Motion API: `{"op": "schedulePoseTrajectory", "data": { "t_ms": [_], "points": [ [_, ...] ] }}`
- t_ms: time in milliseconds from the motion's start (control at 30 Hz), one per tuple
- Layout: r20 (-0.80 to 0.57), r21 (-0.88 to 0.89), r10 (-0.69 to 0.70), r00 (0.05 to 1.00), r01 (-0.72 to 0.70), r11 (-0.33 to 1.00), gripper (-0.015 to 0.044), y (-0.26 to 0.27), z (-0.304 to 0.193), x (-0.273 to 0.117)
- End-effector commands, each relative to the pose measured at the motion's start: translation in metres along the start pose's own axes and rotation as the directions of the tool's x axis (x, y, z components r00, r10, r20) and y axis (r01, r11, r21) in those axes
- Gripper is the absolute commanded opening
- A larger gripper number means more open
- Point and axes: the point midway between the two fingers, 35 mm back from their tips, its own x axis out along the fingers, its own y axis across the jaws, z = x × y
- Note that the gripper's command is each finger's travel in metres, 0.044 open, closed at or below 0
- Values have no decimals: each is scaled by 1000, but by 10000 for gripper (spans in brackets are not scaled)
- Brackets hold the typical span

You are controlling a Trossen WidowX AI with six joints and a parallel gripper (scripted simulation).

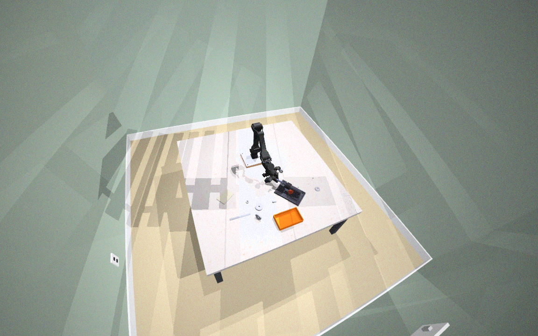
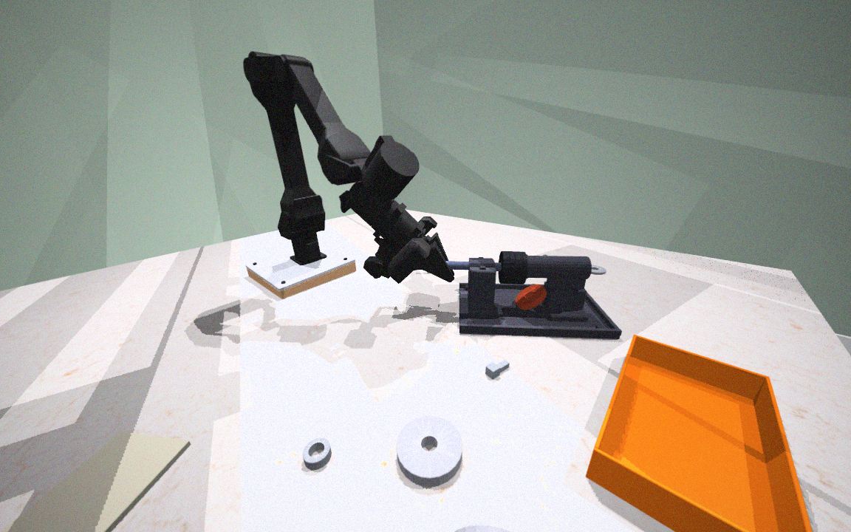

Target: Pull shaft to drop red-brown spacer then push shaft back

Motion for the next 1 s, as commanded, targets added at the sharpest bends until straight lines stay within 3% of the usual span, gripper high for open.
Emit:
{"op": "schedulePoseTrajectory", "data": {
  "t_ms": [0, 967],
  "points": [
    [0, 3, -1, 1000, 1, 1000, 0, 0, -1, 2],
    [-1, 3, -1, 1000, 1, 1000, 0, 1, -8, 8]
  ]
}}
